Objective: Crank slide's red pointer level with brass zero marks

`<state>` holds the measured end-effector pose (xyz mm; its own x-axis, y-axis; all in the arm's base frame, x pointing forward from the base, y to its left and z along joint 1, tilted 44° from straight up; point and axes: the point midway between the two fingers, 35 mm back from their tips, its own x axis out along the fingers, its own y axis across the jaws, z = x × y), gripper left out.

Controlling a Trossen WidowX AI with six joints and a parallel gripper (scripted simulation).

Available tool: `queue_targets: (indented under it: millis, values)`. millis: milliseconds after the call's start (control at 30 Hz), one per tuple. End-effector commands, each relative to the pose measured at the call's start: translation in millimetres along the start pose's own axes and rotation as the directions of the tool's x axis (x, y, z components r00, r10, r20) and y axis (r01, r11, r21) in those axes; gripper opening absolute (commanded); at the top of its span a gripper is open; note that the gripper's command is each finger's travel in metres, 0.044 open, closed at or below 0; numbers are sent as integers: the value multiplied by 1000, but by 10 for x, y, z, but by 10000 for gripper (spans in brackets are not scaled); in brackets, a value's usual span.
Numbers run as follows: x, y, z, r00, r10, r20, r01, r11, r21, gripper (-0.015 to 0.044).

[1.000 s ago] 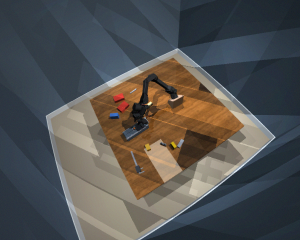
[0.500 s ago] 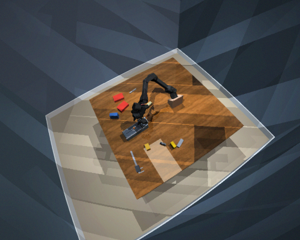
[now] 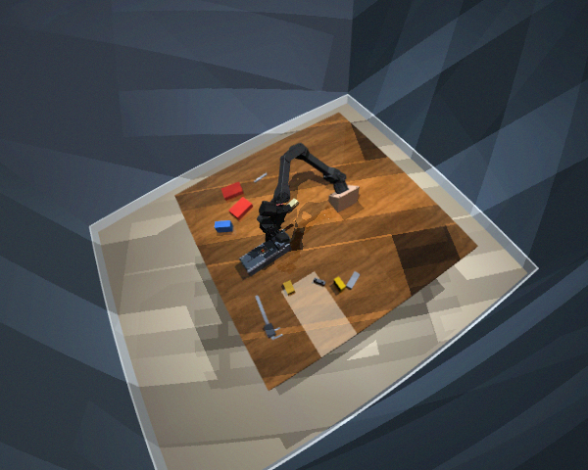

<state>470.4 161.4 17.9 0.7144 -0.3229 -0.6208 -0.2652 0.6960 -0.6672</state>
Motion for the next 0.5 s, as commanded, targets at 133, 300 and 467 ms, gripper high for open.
queue_targets:
  millis: [133,300,467]
  values:
    - [0,0,0,1000,0,0,0,1000,0,0]
    - [0,0,0,1000,0,0,0,1000,0,0]
    - [0,0,0,1000,0,0,0,1000,0,79]
